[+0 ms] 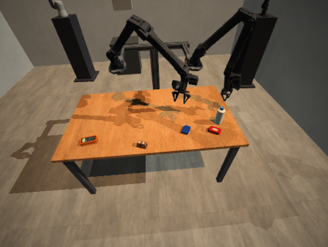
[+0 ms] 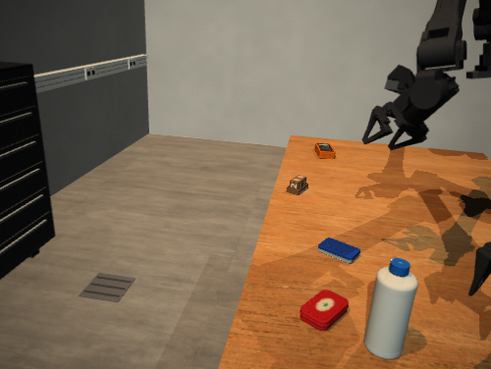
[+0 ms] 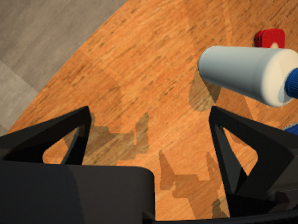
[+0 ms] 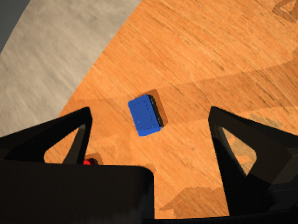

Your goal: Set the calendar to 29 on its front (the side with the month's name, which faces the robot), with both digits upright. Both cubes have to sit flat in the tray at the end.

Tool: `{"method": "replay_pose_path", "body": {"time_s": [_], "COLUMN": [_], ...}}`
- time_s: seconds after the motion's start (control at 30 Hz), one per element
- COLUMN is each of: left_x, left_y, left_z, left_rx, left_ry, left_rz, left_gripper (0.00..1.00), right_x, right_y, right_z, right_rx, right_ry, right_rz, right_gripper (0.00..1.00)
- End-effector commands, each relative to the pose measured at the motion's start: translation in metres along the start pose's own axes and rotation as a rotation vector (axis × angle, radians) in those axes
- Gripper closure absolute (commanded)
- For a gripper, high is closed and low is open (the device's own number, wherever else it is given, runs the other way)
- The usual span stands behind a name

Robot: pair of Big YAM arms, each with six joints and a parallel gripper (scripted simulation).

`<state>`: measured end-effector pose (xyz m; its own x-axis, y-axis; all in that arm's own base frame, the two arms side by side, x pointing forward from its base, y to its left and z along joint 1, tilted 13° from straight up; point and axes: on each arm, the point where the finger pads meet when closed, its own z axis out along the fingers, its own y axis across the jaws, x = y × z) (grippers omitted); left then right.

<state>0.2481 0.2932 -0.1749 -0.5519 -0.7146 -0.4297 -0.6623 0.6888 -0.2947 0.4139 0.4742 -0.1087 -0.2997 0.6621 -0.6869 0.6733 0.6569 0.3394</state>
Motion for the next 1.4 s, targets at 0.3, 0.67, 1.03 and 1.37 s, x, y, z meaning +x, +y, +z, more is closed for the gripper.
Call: {"method": "replay_pose_path", "body": {"time_s": [0.3, 0.67, 1.03, 1.37], "left_x": [-0.002, -0.006, 0.055, 0.089], "left_y": [0.000, -0.008, -0.084, -0.137], "left_z": [-0.001, -0.004, -0.028, -0.049], "left_rx": [-0.001, 0.007, 0.136, 0.227], "left_ry": [-0.005, -0.026, -0.070, -0.112], "left_rz": [0.001, 0.049, 0.254, 0.368], "left_gripper": [0.00, 0.00, 0.00, 0.00], "right_x": [-0.002, -0.008, -0.024, -0.039], "right_y": [0.005, 0.004, -0.015, -0.023], "right_z": [-0.005, 0.005, 0.052, 0.083], "right_rx": [-0.009, 0.003, 0.068, 0.084], "right_ry": [0.004, 0.001, 0.063, 0.131], "right_rz": [0.008, -0.055, -0.575, -0.902], "right_gripper": [0.00, 0.00, 0.00, 0.00]}}
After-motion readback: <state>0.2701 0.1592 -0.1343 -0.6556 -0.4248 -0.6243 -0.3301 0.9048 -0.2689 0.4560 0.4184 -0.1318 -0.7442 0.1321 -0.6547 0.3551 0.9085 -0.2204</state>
